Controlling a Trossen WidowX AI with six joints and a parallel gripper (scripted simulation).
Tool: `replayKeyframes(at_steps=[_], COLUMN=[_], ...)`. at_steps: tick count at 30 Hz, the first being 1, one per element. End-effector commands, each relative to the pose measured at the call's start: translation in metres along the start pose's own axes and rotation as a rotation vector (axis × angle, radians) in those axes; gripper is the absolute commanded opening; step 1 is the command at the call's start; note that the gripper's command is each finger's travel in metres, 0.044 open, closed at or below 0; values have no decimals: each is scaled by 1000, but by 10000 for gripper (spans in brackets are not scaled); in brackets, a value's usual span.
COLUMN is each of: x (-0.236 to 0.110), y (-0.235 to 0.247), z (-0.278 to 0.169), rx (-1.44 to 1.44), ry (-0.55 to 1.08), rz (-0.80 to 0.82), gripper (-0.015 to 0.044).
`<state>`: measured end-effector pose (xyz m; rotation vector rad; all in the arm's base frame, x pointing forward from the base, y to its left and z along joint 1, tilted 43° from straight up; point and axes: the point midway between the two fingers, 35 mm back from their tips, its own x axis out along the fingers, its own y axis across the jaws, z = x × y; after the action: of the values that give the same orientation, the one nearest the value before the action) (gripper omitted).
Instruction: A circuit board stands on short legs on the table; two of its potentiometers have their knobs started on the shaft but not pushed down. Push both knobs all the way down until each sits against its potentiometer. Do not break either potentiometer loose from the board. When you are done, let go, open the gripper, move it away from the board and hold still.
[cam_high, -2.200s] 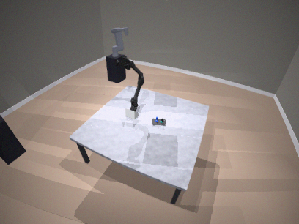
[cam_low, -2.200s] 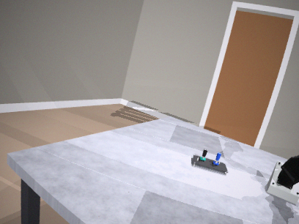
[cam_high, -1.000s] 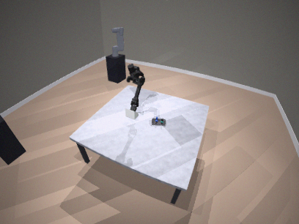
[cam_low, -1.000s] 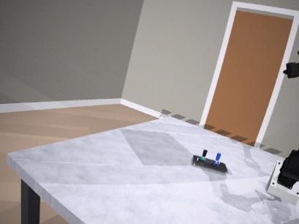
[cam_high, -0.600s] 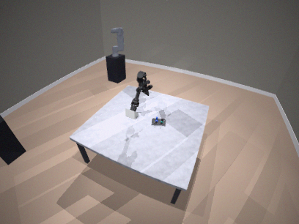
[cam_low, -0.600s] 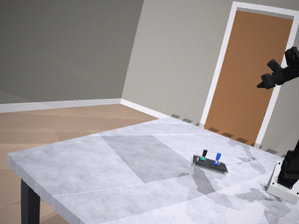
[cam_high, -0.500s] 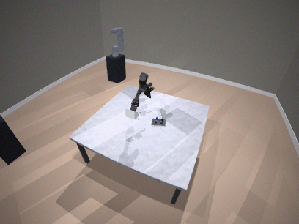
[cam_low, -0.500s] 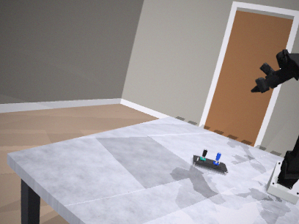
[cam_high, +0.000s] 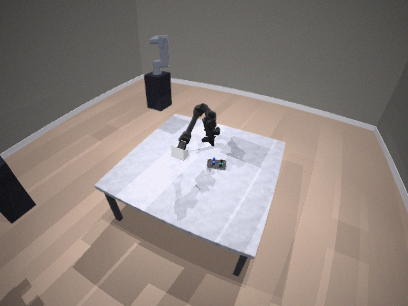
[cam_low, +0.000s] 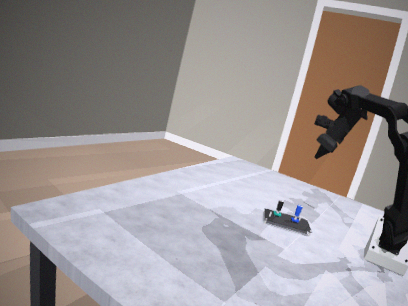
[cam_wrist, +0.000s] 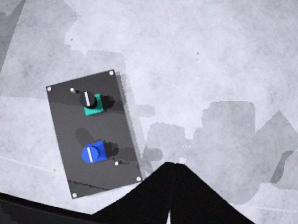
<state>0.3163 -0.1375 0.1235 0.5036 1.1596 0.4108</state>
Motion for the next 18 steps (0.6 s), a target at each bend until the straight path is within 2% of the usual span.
replayKeyframes(at_steps=[1, 10, 16, 18], x=[33, 93, 99, 113], y=[21, 68, 72, 74], z=[-9, -36, -39, -45], rx=[-50, -185, -195, -195], ry=[119, 354, 372, 372], rz=[52, 171, 179, 180], gripper=[0, 0, 0, 0])
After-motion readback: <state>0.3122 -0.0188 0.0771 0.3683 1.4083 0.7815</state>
